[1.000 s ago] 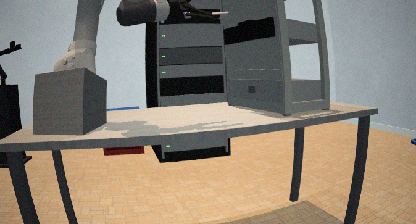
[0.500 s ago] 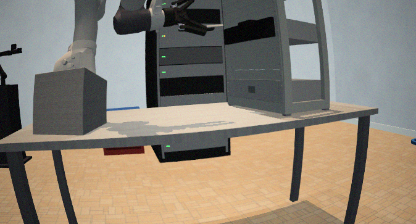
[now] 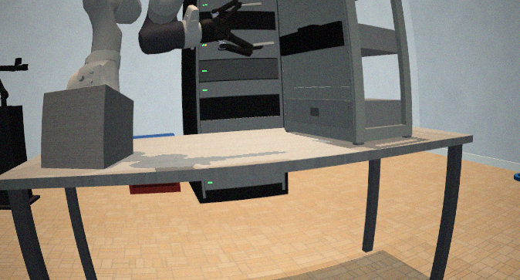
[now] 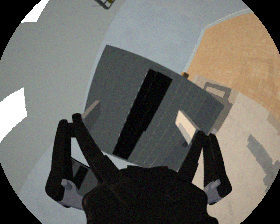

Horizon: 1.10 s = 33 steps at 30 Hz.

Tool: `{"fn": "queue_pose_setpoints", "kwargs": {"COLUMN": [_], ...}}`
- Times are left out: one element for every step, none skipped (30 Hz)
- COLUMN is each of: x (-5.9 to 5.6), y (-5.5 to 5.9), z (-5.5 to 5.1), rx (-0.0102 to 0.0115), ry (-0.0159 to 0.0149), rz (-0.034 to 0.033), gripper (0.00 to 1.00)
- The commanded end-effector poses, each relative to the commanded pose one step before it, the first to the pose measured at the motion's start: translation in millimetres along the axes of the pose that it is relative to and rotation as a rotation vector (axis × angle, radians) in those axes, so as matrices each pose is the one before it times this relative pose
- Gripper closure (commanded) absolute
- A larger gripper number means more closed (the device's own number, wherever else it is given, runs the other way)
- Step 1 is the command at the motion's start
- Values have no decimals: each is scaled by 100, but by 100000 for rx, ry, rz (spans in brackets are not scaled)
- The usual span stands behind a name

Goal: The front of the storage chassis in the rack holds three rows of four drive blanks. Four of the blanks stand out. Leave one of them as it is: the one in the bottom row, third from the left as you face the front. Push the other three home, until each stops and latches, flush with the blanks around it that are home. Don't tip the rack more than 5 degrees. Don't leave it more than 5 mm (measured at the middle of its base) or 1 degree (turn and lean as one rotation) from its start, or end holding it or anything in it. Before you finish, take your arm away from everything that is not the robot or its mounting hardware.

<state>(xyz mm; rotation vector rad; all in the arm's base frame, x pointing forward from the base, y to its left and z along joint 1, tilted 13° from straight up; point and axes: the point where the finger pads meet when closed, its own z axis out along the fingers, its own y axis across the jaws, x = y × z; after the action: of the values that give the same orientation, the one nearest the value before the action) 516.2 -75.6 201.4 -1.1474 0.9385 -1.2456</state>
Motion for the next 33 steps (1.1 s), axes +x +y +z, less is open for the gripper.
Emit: {"fn": "queue_pose_setpoints", "kwargs": {"x": [-821, -141, -134, -128, -122, -116, -110, 0, 0, -104, -99, -93, -88, -82, -77, -72, -66, -61, -57, -52, -48, -43, -39, -35, 0, 0, -31, -28, -24, -21, -18, -15, -12], "y": [718, 132, 127, 121, 116, 110, 105, 0, 0, 100, 95, 89, 84, 79, 74, 69, 65, 60, 55, 51, 46, 42, 38, 34, 0, 0, 31, 27, 24, 21, 18, 15, 12], "z": [-296, -43, -41, -39, -37, -35, -33, 0, 0, -31, -29, -27, -25, -24, -22, -20, -19, -17, -16, -15, -13, -12, -11, -10, 0, 0, -9, -8, -7, -6, -5, -4, -3], "rx": [-7781, -280, -267, -255, -242, -230, -218, 0, 0, -207, -195, -184, -173, -162, -151, -141, -131, -121, -112, -102, -94, -85, -77, -69, 0, 0, -61, -54, -48, -41, -35, -30, -25], "ry": [-2784, 1, 0, -2, -3, -4, -5, 0, 0, -5, -6, -6, -6, -6, -7, -6, -6, -6, -6, -6, -5, -5, -5, -4, 0, 0, -4, -4, -3, -3, -2, -2, -2], "rz": [13371, 1035, 989, 942, 897, 852, 808, 0, 0, 765, 722, 680, 639, 599, 560, 521, 484, 448, 413, 379, 346, 314, 284, 255, 0, 0, 227, 200, 176, 152, 130, 110, 91], "gripper": [0, 0, 0, 0, 0, 0, 0, 0, 0, 0, 0, 0, 0, 0, 0, 0, 0, 0, 0, 0, 0, 0, 0, 0, 0, 0, 0, 0, 0, 0, 0, 0, 0]}}
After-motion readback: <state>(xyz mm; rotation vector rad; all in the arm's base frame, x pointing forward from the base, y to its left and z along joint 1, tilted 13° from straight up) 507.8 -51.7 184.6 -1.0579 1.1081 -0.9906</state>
